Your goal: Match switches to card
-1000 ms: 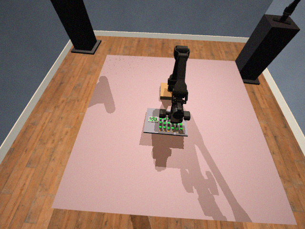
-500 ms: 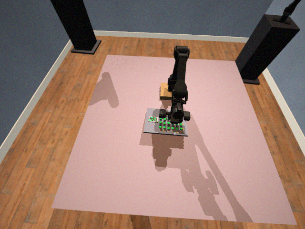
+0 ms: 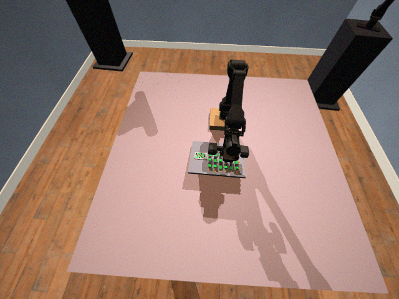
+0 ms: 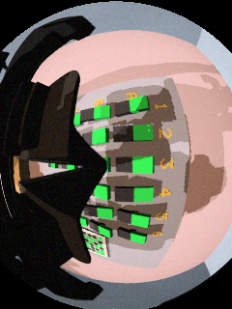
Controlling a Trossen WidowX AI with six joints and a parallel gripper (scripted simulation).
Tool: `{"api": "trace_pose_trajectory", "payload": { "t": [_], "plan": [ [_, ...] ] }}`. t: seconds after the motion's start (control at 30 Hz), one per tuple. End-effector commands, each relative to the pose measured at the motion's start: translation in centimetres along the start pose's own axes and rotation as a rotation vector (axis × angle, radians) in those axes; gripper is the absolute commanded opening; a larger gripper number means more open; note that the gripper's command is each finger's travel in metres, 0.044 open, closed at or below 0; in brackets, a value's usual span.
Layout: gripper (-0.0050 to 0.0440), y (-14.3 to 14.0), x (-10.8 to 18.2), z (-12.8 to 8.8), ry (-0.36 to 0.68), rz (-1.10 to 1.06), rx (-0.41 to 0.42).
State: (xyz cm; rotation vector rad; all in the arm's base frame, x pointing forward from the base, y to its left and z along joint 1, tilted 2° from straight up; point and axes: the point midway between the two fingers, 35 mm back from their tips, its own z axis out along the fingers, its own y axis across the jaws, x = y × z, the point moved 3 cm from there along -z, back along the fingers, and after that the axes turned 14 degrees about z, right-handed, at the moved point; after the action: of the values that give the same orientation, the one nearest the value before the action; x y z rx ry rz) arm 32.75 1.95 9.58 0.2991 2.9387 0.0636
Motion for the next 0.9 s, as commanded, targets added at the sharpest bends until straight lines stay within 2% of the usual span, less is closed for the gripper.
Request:
{"api": "trace_pose_trajectory", "payload": {
  "t": [0.0,0.47,0.53,0.6,0.63,0.87],
  "plan": [
    [0.0000,0.0,0.1,0.2,0.006,-0.001,-0.001],
    [0.0000,0.0,0.1,0.4,0.006,-0.001,-0.001],
    [0.0000,0.0,0.0,-1.2,-0.004,0.000,-0.002],
    [0.0000,0.0,0.2,-4.8,-0.015,-0.001,-0.006],
    [0.0000,-0.1,0.4,-5.8,-0.018,-0.001,-0.007],
    [0.0000,-0.7,0.9,-6.2,-0.019,-0.001,-0.008]
  ]
}}
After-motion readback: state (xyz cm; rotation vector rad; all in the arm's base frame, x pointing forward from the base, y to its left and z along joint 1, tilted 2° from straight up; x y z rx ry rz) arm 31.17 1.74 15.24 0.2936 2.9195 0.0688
